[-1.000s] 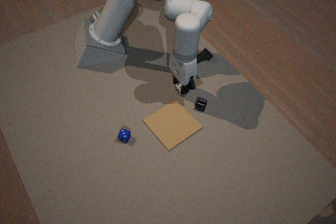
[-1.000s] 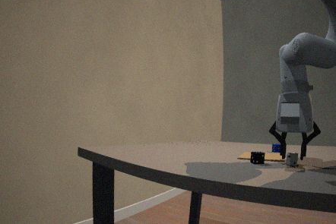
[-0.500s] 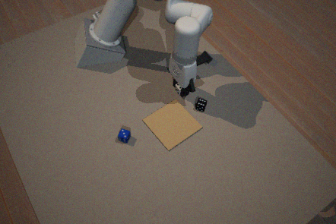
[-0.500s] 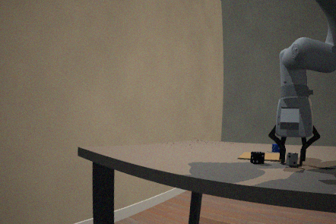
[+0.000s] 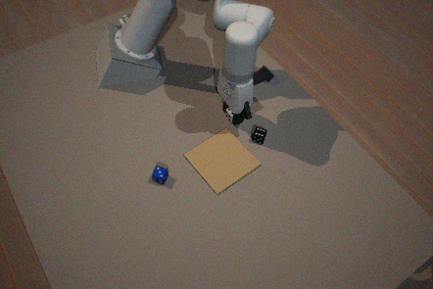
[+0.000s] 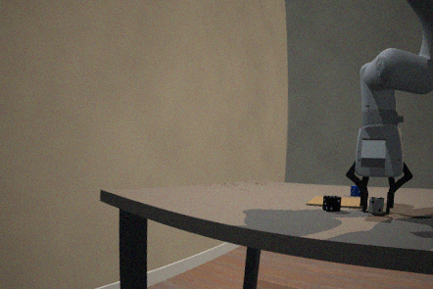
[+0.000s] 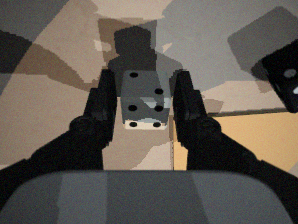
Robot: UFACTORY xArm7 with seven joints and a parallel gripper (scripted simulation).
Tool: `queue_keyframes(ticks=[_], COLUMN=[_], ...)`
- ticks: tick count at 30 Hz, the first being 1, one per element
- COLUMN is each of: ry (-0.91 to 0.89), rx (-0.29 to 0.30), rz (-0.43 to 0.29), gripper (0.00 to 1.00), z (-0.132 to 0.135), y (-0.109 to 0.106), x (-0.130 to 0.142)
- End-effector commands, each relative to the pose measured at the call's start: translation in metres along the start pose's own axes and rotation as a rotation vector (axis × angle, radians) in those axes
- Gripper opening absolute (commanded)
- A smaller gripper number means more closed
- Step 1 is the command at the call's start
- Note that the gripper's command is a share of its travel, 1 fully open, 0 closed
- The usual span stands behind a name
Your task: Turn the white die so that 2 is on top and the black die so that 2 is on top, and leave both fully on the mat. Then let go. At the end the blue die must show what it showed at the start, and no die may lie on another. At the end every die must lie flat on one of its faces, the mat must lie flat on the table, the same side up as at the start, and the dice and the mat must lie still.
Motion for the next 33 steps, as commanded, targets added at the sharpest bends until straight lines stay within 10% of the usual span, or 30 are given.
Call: queue_keyframes(ticks=[1, 15, 16, 33], ry=[0.0, 0.0, 0.0, 0.0], rx=[0.002, 0.002, 0.002, 0.002], rz=[-0.001, -0.001, -0.001, -0.001], gripper=[0.47, 0.47, 0.27, 0.27], z=[0.0007, 0.0007, 0.0007, 0.0007], y=[-0.0006, -0.0006, -0.0006, -0.0006], x=[0.0003, 0.0003, 0.0003, 0.0003])
Point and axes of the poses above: the point where the finger pads meet when closed, its own y axis out along the fingers, its own z axis across the jaws, x = y × z, the point moved 10 cm from there along -y, back along the fingers, and after that the axes turned 13 degrees about -y, right-handed, at the moved point
